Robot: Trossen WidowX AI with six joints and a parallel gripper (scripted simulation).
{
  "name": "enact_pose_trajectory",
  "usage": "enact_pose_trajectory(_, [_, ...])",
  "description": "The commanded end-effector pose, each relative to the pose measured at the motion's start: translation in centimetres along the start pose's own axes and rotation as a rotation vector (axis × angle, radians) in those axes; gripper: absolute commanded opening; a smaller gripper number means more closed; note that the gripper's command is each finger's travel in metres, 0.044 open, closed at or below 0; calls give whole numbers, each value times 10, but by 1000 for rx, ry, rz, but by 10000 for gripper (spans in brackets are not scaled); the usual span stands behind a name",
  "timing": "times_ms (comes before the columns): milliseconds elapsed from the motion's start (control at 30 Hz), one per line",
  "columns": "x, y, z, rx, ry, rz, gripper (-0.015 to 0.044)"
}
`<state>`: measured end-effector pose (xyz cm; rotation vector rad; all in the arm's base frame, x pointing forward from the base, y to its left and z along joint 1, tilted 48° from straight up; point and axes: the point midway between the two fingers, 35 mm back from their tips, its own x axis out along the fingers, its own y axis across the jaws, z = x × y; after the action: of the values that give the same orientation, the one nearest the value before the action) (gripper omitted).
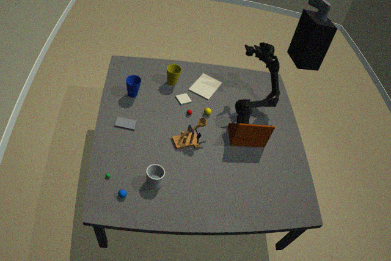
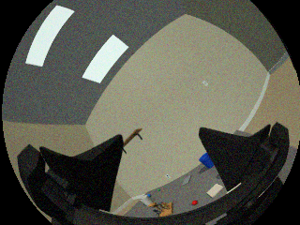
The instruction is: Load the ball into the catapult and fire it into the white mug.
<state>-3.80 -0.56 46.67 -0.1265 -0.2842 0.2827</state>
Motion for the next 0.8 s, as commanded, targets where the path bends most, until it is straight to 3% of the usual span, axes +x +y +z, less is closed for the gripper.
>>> enact_pose_trajectory(0, [2, 0, 0, 2, 5, 0, 426])
enact_pose_trajectory(400, [108, -1, -39, 105, 311, 7, 440])
enact_pose_trajectory(767, [198, -2, -107, 191, 646, -53, 440])
